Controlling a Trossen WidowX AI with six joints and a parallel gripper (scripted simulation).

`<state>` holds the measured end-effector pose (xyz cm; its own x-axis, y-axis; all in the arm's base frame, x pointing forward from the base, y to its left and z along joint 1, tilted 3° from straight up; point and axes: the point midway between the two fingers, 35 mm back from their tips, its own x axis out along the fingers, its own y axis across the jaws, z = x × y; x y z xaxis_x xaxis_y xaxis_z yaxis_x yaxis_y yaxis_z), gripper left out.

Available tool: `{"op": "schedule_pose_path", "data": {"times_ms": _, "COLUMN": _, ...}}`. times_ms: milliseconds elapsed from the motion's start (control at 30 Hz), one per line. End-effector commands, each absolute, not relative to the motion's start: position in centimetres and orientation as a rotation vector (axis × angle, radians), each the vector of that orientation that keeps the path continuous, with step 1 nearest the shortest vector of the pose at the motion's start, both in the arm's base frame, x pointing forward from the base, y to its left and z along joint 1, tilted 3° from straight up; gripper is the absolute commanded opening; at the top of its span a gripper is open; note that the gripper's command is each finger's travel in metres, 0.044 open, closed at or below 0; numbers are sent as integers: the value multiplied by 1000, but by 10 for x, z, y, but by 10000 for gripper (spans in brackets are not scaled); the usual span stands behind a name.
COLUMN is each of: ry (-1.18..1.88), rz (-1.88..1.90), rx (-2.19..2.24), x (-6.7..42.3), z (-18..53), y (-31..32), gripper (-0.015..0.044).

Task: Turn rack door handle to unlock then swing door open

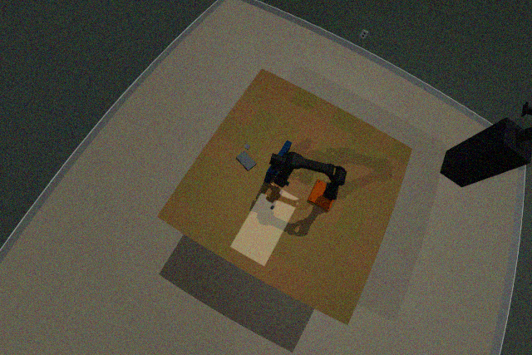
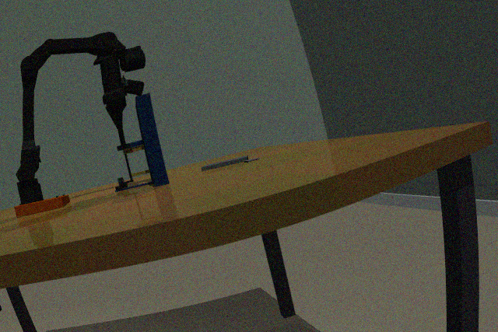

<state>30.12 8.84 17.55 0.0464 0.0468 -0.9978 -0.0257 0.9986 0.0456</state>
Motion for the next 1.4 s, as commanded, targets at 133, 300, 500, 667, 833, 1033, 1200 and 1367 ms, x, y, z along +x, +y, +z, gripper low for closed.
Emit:
{"op": "schedule_pose_path", "data": {"times_ms": 133, "ry": 1507, "rz": 258, "rx": -195, "x": 301, "z": 174, "y": 89, "gripper": 8}}
{"op": "schedule_pose_path", "data": {"times_ms": 300, "ry": 1474, "rz": 445, "rx": -391, "x": 301, "z": 174, "y": 89, "gripper": 8}}
{"op": "schedule_pose_path", "data": {"times_ms": 500, "ry": 1410, "rz": 665, "rx": -625, "x": 301, "z": 174, "y": 89, "gripper": 8}}
{"op": "schedule_pose_path", "data": {"times_ms": 667, "ry": 1339, "rz": 847, "rx": -818, "x": 301, "z": 174, "y": 89, "gripper": 8}}
{"op": "schedule_pose_path", "data": {"times_ms": 833, "ry": 1249, "rz": 1025, "rx": -1008, "x": 301, "z": 174, "y": 89, "gripper": 8}}
{"op": "schedule_pose_path", "data": {"times_ms": 1033, "ry": 1117, "rz": 1234, "rx": -1233, "x": 301, "z": 174, "y": 89, "gripper": 8}}
{"op": "schedule_pose_path", "data": {"times_ms": 1200, "ry": 986, "rz": 1403, "rx": -1416, "x": 301, "z": 174, "y": 89, "gripper": 8}}
{"op": "schedule_pose_path", "data": {"times_ms": 1367, "ry": 943, "rz": 1452, "rx": -1469, "x": 301, "z": 174, "y": 89, "gripper": 8}}
